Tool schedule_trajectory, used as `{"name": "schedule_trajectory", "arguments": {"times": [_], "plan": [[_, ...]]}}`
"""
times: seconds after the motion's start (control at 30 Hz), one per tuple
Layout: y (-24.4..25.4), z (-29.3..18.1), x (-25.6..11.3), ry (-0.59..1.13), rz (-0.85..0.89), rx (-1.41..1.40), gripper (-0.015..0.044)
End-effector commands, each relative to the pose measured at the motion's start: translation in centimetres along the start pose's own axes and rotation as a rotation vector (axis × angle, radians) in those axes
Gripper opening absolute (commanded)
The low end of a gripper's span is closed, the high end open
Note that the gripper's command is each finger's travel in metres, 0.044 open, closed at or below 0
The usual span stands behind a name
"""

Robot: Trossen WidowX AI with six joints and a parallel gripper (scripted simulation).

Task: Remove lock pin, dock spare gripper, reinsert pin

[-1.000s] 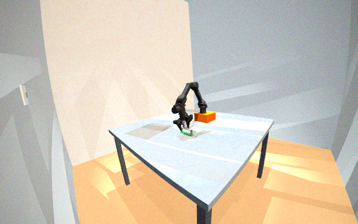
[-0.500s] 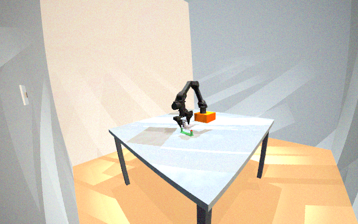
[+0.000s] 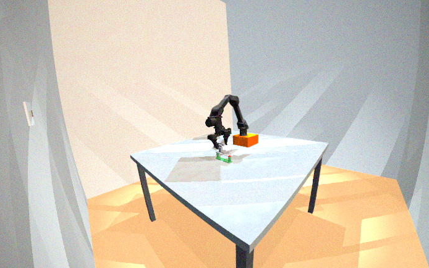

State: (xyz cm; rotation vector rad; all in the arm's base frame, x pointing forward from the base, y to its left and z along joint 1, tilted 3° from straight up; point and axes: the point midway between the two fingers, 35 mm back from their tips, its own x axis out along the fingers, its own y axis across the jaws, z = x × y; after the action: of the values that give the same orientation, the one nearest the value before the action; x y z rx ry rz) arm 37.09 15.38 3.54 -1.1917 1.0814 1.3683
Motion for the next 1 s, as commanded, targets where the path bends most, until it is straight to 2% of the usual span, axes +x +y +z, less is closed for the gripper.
{"name": "schedule_trajectory", "arguments": {"times": [0.0, 0.3, 0.6, 0.73, 0.97], "plan": [[0.0, 0.2, -1.1, 0.000, 0.000, 0.000, 0.0440], [0.1, 0.2, -1.9, 0.001, 0.005, 0.000, 0.0440], [0.2, 0.9, -7.2, 0.001, 0.004, 0.000, 0.0440], [0.1, 0.7, -6.6, 0.003, -0.003, 0.016, 0.0440], [2.0, -4.3, -6.8, 0.129, -0.061, 0.708, 0.0440]]}}
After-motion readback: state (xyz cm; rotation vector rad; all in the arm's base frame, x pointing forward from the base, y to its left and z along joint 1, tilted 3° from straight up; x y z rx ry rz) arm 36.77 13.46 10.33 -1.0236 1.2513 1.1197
